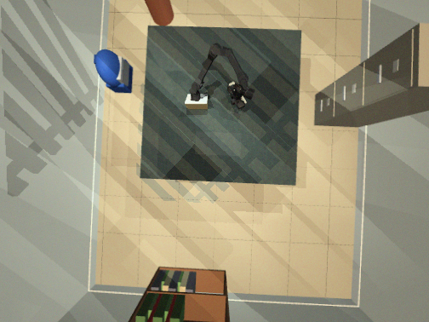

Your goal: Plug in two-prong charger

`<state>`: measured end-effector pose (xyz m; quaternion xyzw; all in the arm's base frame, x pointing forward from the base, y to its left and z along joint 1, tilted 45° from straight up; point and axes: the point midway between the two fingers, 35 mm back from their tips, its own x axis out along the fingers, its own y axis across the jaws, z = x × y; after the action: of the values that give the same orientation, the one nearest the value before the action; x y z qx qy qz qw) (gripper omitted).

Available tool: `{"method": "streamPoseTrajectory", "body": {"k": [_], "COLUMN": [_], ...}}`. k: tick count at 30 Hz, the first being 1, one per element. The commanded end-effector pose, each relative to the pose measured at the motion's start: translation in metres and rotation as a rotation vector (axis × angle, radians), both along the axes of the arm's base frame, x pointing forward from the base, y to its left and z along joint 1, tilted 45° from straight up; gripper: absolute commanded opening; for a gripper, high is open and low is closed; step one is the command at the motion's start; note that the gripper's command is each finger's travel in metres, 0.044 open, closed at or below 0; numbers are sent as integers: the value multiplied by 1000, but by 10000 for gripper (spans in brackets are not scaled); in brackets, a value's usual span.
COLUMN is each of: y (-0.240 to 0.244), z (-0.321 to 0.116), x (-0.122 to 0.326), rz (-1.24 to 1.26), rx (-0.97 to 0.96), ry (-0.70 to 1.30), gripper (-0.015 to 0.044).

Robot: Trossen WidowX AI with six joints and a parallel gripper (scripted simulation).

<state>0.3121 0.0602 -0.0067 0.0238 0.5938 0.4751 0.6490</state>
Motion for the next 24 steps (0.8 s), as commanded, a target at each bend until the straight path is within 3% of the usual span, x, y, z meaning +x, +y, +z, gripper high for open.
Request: {"method": "streamPoseTrajectory", "body": {"k": [1, 24], "y": [6, 4], "z": [3, 2], "x": [9, 7], "rz": [7, 7], "rx": [15, 15], "ry": [-40, -40], "gripper": [0, 0]}}
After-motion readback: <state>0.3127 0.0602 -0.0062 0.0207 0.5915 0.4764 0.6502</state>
